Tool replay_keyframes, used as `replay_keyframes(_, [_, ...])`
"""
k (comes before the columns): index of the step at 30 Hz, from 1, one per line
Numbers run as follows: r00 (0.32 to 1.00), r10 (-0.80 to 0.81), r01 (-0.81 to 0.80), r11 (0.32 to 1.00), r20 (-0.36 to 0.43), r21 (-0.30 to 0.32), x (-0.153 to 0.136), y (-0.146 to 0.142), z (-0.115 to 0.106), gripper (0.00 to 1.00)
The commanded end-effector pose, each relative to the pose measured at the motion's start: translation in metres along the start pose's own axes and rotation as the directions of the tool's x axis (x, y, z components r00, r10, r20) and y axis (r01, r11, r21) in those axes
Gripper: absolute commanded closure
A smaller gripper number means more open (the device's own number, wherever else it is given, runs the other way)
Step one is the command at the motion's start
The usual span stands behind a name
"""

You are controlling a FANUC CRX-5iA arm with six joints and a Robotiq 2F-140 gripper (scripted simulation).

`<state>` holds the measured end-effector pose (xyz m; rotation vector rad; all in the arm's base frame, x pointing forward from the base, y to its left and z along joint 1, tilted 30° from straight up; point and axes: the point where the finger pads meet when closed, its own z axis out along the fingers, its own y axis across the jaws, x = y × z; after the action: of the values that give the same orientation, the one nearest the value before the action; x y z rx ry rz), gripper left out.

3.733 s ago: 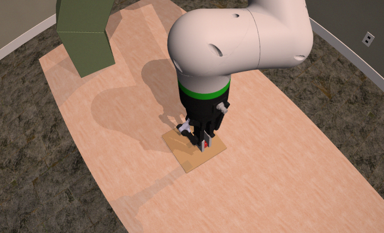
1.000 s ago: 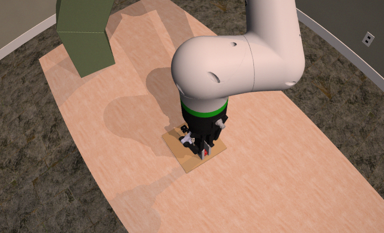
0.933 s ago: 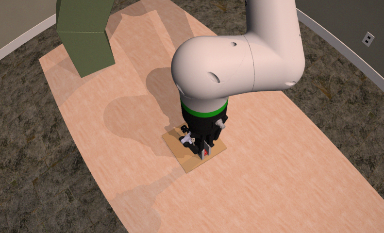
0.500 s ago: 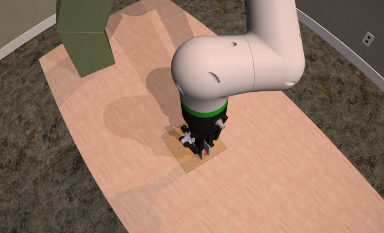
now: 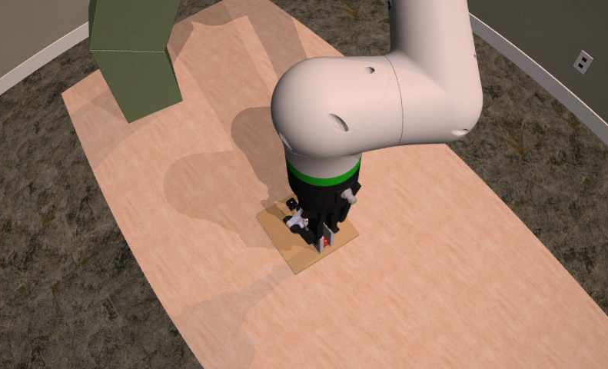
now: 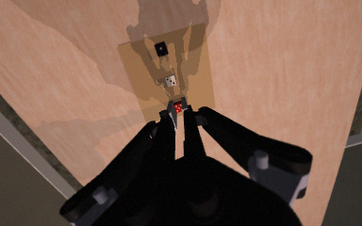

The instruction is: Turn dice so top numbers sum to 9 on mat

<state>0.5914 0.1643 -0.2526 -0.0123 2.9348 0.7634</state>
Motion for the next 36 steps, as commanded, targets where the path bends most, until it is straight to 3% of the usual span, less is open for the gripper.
replay_keyframes(1, [1.0,0.0,0.0,1.0,0.0,0.0,0.0,0.0,0.0,0.93])
replay_keyframes(16, [1.0,0.0,0.0,1.0,0.0,0.0,0.0,0.0,0.0,0.81])
replay_keyframes(29, [1.0,0.0,0.0,1.0,0.0,0.0,0.0,0.0,-0.001,0.81])
replay_keyframes(36, [1.0,0.0,0.0,1.0,0.0,0.0,0.0,0.0,-0.019,0.81])
